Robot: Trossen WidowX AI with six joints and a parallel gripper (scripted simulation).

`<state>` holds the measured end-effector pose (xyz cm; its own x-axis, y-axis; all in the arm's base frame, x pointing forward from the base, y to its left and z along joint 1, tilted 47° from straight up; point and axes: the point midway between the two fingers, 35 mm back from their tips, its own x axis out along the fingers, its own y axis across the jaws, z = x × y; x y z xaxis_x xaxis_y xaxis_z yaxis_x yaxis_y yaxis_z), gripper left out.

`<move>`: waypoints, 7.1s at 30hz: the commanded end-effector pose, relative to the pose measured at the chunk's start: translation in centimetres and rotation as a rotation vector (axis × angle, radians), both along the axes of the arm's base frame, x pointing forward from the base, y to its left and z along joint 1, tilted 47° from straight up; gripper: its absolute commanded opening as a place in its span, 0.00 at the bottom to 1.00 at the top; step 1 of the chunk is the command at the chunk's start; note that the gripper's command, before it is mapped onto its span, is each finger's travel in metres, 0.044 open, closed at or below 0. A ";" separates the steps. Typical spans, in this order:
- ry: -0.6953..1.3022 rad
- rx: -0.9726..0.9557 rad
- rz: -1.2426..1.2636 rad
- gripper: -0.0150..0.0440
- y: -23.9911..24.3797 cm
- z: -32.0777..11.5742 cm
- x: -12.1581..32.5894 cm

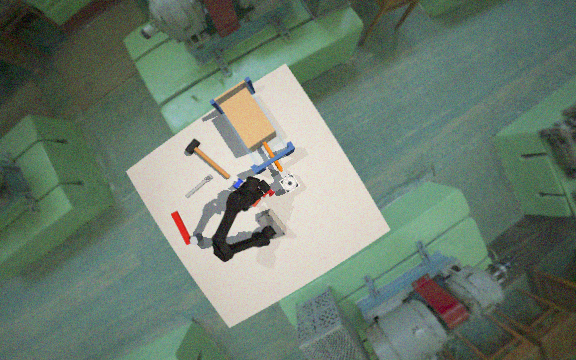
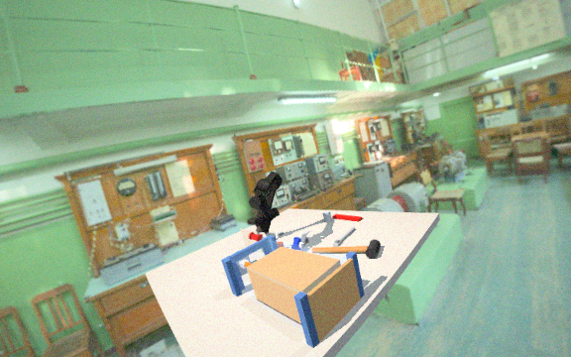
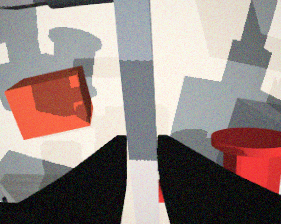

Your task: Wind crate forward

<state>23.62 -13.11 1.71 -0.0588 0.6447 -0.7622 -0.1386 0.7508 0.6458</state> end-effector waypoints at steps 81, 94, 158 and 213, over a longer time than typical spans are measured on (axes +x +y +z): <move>0.475 -0.937 -0.343 0.25 -1.6 -4.0 -6.5; 0.465 -1.155 -0.295 0.25 -1.5 -4.1 -6.5; 0.438 -1.491 -0.114 0.25 -10.0 -9.3 -9.1; 0.438 -1.460 -0.126 0.25 -7.2 -10.0 -9.6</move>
